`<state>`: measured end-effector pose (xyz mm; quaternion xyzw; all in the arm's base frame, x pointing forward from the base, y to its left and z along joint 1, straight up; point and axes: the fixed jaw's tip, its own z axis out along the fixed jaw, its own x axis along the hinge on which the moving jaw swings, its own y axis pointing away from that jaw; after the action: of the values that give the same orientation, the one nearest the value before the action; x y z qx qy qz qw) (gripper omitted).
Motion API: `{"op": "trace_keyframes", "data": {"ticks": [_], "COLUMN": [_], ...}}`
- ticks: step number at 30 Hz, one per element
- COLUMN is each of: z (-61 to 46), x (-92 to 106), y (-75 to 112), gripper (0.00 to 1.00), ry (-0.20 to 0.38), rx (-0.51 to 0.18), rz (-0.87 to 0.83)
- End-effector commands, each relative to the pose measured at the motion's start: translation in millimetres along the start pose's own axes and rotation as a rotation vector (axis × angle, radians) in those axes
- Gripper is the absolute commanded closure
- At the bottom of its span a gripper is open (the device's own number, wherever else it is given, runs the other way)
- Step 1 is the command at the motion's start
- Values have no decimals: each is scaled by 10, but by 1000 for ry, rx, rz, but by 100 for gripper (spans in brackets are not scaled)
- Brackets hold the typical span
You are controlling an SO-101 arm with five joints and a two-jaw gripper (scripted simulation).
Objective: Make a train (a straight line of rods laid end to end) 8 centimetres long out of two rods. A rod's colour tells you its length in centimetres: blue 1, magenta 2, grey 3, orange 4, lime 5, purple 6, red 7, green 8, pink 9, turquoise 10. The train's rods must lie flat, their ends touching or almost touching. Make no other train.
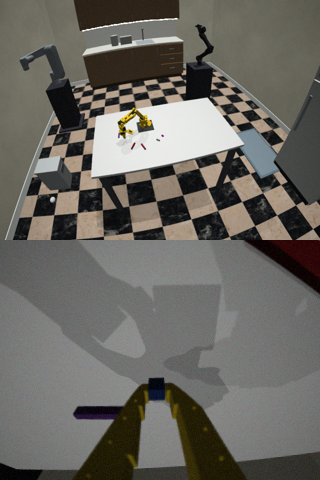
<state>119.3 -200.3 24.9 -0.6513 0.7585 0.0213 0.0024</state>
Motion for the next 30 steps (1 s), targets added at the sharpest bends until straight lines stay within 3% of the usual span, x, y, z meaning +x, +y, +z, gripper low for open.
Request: {"op": "trace_keyframes", "data": {"ticks": [1,19,30], "z": [-71,-83,-73], "x": [-4,-63,-413], "y": [-27,-89,-391], "gripper": [100,100,100], "ry": [11,12,16], "rx": [11,10,6], "rz": [-6,-23,-115]}}
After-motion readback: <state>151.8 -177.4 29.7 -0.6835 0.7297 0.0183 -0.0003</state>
